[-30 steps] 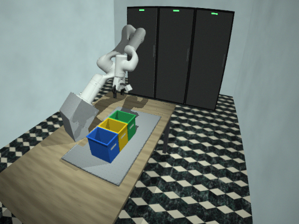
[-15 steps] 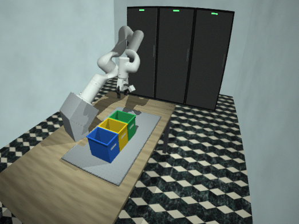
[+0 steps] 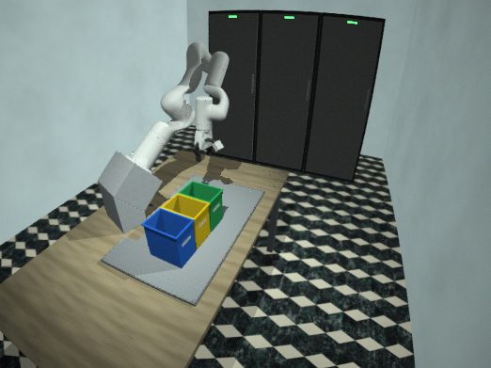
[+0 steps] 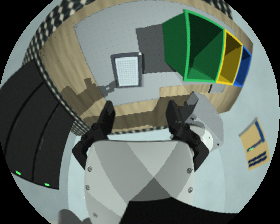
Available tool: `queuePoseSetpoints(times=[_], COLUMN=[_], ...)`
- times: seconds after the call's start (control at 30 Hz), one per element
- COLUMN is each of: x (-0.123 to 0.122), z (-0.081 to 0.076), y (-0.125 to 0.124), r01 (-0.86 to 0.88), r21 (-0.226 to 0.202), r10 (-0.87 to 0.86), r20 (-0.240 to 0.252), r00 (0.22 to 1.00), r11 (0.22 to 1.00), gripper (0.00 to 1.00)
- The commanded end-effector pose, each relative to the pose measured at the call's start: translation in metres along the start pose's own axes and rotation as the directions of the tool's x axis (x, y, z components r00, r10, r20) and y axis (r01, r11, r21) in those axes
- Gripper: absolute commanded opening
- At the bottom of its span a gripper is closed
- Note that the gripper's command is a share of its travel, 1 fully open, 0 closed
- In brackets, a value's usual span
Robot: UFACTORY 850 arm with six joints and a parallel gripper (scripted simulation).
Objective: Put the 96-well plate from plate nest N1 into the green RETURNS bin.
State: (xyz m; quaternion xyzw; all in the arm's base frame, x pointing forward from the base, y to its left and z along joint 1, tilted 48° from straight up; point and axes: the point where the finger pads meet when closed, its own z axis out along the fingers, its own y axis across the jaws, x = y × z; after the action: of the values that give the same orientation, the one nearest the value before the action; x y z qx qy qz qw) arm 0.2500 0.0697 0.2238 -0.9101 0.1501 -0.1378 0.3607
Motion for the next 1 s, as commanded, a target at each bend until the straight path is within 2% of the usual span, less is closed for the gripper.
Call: queuePoseSetpoints(times=[0.0, 0.1, 0.13, 0.27, 0.77, 0.97], x=[-0.007, -0.015, -0.018, -0.031, -0.031, -0.031], z=[0.005, 0.010, 0.011, 0.017, 0.017, 0.027], y=[-0.012, -0.024, -0.028, -0.042, -0.043, -0.043], r01=[-0.005, -0.005, -0.009, -0.009, -0.009, -0.009], r21=[0.020, 0.020, 0.053, 0.054, 0.054, 0.054], r10=[0.005, 0.005, 0.009, 0.010, 0.010, 0.010], r20=[-0.004, -0.004, -0.002, -0.002, -0.002, -0.002], r00=[1.000, 1.000, 1.000, 1.000, 1.000, 1.000], r11=[1.000, 1.000, 0.999, 0.998, 0.998, 0.998], gripper=[1.00, 1.00, 1.00, 1.00, 1.00, 1.00])
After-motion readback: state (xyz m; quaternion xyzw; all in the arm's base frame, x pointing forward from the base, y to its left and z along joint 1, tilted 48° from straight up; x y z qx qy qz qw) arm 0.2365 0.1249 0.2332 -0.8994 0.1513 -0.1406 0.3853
